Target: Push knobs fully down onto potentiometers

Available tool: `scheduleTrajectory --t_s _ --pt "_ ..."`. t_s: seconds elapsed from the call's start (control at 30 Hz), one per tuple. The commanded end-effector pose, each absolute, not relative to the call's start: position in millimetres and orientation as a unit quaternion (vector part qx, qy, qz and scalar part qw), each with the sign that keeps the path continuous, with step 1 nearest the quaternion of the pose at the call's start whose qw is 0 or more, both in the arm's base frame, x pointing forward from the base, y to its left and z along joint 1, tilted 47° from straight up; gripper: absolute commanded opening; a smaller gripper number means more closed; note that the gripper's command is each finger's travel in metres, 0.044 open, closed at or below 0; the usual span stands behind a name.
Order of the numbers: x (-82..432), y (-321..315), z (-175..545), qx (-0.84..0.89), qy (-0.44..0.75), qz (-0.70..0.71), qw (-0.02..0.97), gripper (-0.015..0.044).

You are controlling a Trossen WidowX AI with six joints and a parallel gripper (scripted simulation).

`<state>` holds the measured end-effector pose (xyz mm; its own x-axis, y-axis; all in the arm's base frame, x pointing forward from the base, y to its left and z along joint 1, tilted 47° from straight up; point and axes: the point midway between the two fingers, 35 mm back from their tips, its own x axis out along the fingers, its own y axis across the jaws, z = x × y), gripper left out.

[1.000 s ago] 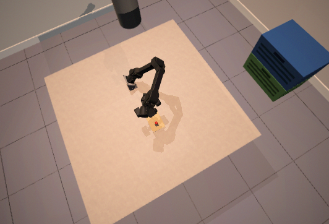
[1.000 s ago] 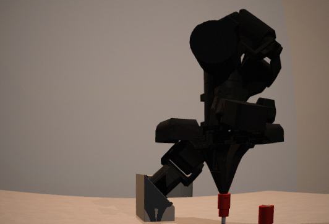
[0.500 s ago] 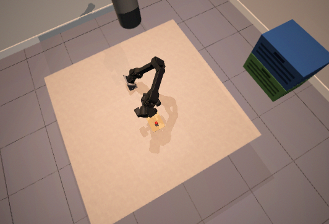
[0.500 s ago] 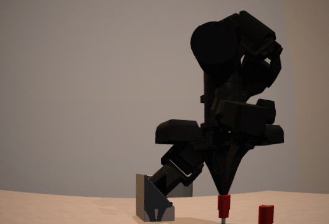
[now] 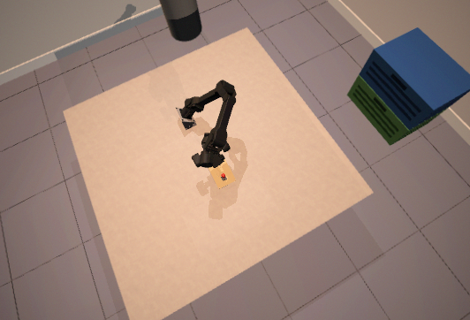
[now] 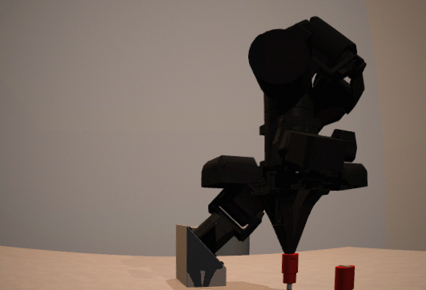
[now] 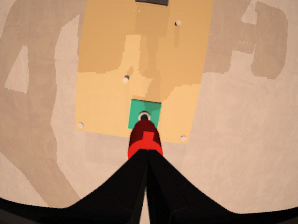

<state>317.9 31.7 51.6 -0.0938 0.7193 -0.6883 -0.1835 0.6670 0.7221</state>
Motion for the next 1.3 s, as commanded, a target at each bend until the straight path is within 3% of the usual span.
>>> scheduleTrajectory --t_s 0.0,1.27 --pt "318 41 46 0.205 0.651 0.359 0.637 0.0" --pt "316 56 33 0.205 0.651 0.359 0.637 0.0"
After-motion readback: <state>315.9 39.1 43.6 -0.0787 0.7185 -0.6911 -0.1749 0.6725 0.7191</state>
